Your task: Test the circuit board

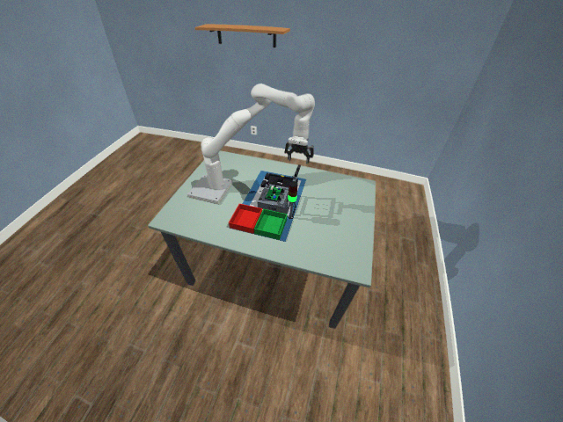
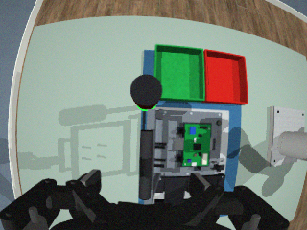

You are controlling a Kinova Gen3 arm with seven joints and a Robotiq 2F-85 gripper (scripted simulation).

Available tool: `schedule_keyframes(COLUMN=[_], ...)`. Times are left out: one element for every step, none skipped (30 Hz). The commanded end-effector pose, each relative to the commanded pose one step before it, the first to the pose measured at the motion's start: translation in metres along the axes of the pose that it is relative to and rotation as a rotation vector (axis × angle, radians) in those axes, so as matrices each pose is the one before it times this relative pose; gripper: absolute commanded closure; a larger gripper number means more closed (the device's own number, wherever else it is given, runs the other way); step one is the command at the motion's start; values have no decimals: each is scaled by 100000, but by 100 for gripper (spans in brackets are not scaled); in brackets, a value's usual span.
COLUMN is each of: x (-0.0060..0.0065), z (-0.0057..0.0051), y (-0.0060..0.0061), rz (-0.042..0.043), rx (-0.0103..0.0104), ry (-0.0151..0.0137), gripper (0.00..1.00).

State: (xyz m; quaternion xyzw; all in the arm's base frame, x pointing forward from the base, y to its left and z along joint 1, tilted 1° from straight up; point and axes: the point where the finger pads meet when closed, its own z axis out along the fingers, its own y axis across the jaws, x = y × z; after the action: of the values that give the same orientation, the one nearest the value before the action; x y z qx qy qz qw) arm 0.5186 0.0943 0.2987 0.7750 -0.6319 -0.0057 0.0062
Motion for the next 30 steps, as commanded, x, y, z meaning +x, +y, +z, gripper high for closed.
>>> schedule_keyframes(x=[14, 0, 0, 0, 0, 0, 0, 0, 0, 0, 0, 0, 0, 0, 0, 0, 0, 0, 0, 0, 0, 0, 0, 0, 0, 0, 0, 0, 0, 0], z=[-90, 0, 0, 0, 0, 0, 0, 0, 0, 1, -1, 1, -1, 1, 0, 0, 0, 0, 0, 0, 0, 0, 0, 0, 0, 0, 0, 0, 0, 0], y=[-5, 9, 23, 42, 0, 0, 66, 94, 125, 158, 194, 230, 267, 304, 340, 376, 410, 443, 473, 501, 525, 0, 0, 545, 562, 574, 581, 583, 580, 571], rz=[-1, 0, 0, 0, 0, 0, 0, 0, 0, -1, 1, -1, 1, -1, 0, 0, 0, 0, 0, 0, 0, 0, 0, 0, 0, 0, 0, 0, 0, 0], rx=[180, 0, 0, 0, 0, 0, 1, 0, 0, -1, 1, -1, 1, -1, 1, 0, 0, 0, 0, 0, 0, 0, 0, 0, 0, 0, -1, 1, 0, 0], ry=[-19, 0, 0, 1, 0, 0, 1, 0, 0, -1, 2, -1, 1, -1, 1, 1, 0, 0, 0, 0, 0, 0, 0, 0, 0, -1, -1, 1, 1, 0], gripper=[0, 0, 0, 0, 0, 0, 0, 0, 0, 0, 0, 0, 0, 0, 0, 0, 0, 0, 0, 0, 0, 0, 0, 0, 0, 0, 0, 0, 0, 0])
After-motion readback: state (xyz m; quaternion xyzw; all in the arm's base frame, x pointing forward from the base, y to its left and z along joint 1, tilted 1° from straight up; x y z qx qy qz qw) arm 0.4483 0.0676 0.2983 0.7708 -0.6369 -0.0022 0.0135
